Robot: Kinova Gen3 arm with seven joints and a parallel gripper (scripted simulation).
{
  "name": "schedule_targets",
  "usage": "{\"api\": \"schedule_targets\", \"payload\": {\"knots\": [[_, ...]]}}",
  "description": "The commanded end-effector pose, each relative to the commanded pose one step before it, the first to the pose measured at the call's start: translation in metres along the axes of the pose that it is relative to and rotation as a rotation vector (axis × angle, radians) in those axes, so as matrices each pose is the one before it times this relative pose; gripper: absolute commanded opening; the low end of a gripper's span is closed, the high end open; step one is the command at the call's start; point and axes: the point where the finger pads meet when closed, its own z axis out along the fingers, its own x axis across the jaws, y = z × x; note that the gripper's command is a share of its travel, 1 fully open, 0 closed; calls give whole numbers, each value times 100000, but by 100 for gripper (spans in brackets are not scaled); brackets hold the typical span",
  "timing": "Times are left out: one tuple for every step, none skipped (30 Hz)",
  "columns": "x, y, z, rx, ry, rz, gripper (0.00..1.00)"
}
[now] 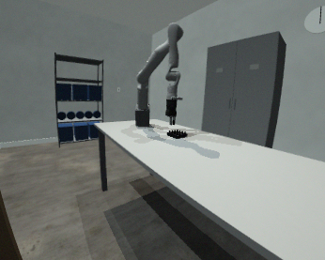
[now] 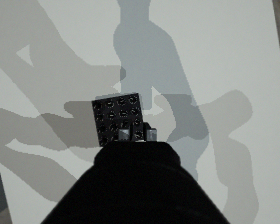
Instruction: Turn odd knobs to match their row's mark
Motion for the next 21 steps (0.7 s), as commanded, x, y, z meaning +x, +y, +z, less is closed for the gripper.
{"api": "schedule_targets", "payload": {"knots": [[-25,-19,-26,59,-77,2,46],[0,0,0,0,0,0,46],[0,0,0,0,0,0,46],[0,0,1,0,1,0,46],[0,0,3,-1,3,0,46],[0,0,6,-2,5,0,46],[0,0,10,-3,8,0,46],[0,0,15,-5,11,1,46],[0,-1,20,-6,15,1,46],[-1,-1,25,-8,19,1,46],[-1,-1,31,-10,23,2,46],[-1,-1,37,-12,28,2,46],[0,0,0,0,0,0,46],[0,0,0,0,0,0,46],[-2,-1,44,-13,32,3,46],[-2,-1,50,-15,35,4,46],[-3,-2,57,-17,39,5,46],[-3,-2,63,-19,42,7,46],[-4,-2,69,-21,44,9,46],[-2,-1,65,-14,27,2,46],[0,0,59,-6,9,-4,46]]}}
